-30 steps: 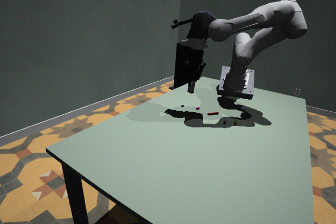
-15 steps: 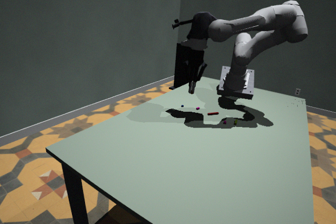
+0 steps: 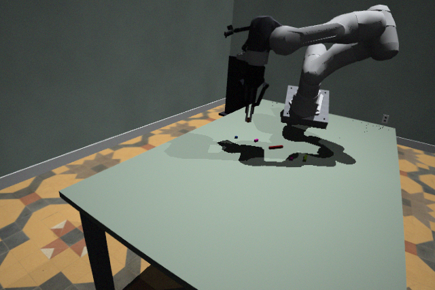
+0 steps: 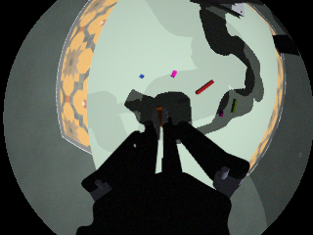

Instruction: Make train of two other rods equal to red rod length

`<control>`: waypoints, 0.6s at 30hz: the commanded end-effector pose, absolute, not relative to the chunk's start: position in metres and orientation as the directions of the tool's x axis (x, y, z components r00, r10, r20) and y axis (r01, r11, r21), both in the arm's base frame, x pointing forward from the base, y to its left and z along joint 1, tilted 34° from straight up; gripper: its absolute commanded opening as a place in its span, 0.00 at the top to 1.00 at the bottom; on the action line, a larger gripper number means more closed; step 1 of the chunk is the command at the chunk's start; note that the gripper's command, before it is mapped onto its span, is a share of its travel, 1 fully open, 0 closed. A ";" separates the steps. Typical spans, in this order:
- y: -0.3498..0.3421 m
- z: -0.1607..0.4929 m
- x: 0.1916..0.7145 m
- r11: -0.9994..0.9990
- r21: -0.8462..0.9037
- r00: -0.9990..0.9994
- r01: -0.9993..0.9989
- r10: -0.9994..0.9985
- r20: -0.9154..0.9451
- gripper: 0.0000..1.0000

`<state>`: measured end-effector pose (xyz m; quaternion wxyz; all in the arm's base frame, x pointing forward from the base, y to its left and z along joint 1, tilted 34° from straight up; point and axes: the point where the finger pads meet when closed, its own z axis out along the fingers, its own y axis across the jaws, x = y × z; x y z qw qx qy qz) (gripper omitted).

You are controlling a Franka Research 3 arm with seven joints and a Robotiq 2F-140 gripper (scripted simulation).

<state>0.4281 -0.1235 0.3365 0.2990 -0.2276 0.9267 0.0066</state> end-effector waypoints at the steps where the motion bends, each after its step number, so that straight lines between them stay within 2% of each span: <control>1: -0.119 0.336 0.429 0.952 -0.023 -0.780 -0.305 -0.263 -0.567 0.97; 18: -0.114 0.334 0.431 0.988 0.131 -0.834 -0.087 0.000 -0.551 0.97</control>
